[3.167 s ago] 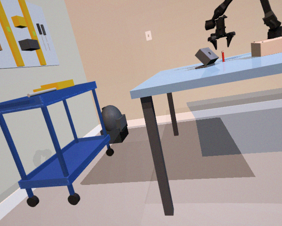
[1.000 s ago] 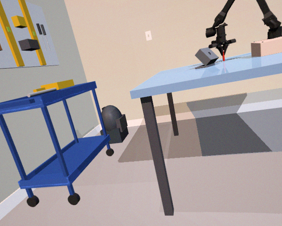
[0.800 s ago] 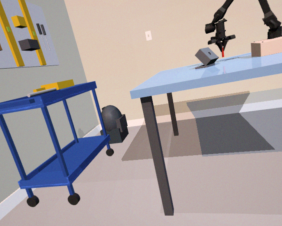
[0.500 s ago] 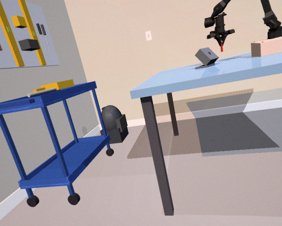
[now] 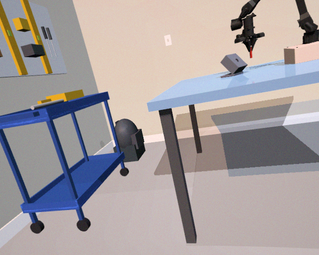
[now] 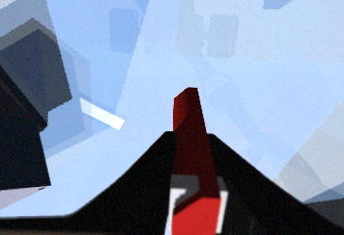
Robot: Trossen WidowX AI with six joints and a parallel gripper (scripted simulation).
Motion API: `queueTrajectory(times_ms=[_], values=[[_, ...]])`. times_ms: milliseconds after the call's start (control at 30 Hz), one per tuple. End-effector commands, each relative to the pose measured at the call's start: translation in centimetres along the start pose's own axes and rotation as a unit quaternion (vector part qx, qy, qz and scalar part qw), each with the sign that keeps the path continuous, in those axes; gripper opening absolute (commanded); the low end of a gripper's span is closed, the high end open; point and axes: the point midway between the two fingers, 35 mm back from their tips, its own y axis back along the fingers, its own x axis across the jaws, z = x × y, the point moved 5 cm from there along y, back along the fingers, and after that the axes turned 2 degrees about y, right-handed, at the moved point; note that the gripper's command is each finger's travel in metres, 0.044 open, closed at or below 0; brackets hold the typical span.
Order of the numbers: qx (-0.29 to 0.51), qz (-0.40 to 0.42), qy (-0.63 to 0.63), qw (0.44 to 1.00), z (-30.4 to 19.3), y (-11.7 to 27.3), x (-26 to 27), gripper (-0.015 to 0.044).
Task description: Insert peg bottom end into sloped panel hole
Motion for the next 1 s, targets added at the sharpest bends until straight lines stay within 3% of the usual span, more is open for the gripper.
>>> queueTrajectory(times_ms=[0, 967], values=[[-0.008, -0.003, 0.03, 1.0, -0.3, 0.0, 0.3, 0.0], [-0.047, -0.027, 0.227, 0.972, -2.2, 0.0, 2.1, 0.0]])
